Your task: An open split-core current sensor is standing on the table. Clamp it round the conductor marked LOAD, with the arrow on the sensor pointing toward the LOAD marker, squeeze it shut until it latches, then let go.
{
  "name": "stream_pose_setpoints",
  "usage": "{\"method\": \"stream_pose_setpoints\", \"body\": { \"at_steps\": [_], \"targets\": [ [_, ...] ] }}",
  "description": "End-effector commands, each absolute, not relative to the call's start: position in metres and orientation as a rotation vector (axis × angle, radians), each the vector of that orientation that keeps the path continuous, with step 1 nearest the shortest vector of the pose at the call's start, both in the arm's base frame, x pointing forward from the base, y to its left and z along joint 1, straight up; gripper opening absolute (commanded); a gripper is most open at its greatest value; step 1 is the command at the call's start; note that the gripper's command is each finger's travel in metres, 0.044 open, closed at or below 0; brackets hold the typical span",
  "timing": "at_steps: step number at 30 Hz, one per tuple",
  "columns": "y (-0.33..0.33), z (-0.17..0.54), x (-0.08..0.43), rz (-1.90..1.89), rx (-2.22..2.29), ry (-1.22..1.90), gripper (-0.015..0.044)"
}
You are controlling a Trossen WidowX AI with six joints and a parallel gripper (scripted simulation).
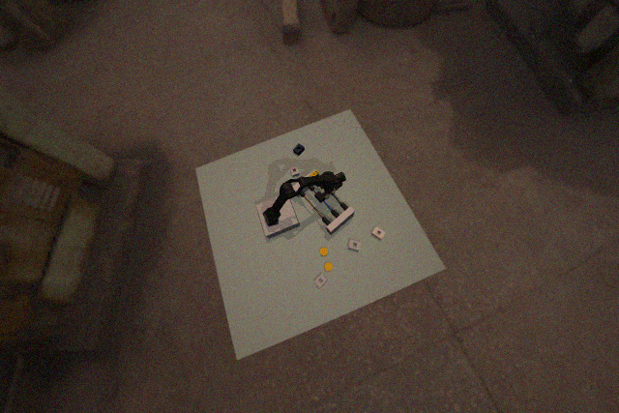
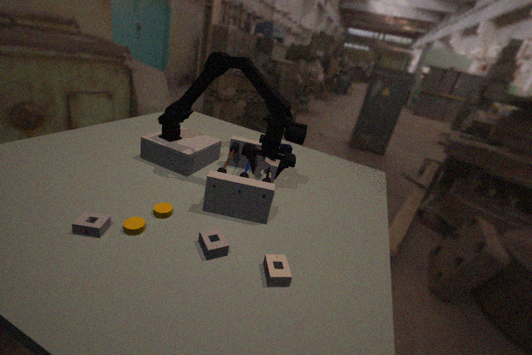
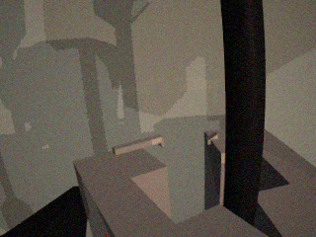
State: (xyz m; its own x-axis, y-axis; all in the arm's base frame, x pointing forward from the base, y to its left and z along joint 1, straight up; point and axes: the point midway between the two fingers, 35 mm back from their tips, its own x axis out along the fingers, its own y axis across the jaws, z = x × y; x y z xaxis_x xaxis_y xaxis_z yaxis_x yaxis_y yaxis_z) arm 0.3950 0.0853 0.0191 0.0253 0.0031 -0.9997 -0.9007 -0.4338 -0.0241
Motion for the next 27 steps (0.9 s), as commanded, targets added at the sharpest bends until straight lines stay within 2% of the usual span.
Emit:
{"method": "stream_pose_setpoints", "body": {
  "at_steps": [1, 27],
  "targets": [
    [0.084, 0.033, 0.392, 1.503, -1.548, 0.936, 0.0000],
    [0.085, 0.019, 0.395, 1.510, -1.545, 0.945, 0.0000]
  ]
}}
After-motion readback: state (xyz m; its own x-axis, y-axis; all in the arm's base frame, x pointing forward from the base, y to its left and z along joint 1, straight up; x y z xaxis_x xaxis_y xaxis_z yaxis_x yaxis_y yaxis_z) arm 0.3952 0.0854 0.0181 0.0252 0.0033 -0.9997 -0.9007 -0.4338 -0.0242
